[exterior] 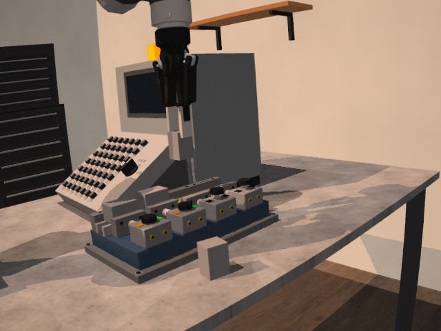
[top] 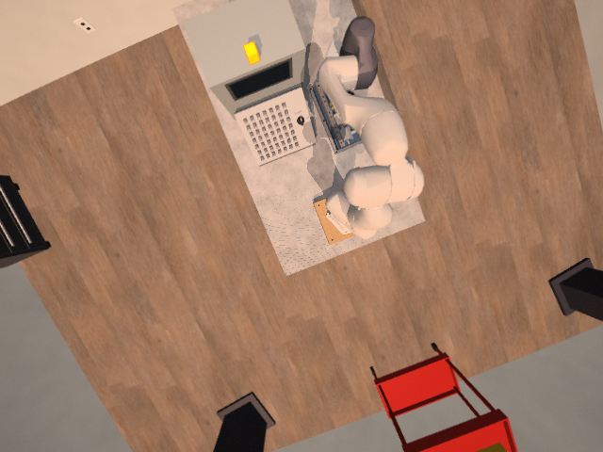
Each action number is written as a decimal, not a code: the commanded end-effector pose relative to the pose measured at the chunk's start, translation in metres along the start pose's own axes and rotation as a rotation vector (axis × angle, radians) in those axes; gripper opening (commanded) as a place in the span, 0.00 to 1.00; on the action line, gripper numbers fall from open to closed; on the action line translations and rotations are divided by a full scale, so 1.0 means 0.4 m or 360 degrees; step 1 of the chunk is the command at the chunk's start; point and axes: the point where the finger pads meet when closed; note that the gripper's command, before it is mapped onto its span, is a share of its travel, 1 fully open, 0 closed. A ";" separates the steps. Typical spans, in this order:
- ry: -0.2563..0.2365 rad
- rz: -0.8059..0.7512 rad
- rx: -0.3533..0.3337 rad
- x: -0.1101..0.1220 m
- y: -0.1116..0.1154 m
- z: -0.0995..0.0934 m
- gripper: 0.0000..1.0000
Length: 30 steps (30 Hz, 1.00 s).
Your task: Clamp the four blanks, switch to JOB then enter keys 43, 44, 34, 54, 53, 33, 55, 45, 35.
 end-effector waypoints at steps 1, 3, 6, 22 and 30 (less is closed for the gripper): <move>-0.0001 -0.0012 0.0011 -0.001 -0.004 -0.004 0.00; -0.0001 -0.0012 0.0011 -0.001 -0.004 -0.004 0.00; -0.0001 -0.0014 0.0011 -0.001 -0.004 -0.005 0.00; -0.0001 -0.0027 0.0011 -0.002 -0.007 -0.012 0.00; -0.0001 -0.0029 0.0011 -0.002 -0.008 -0.013 0.00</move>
Point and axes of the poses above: the point where the finger pads meet when closed, its own z axis out along the fingers, its own x axis across the jaws, y = z × x, and after that the axes turned 15 degrees about z, right-handed
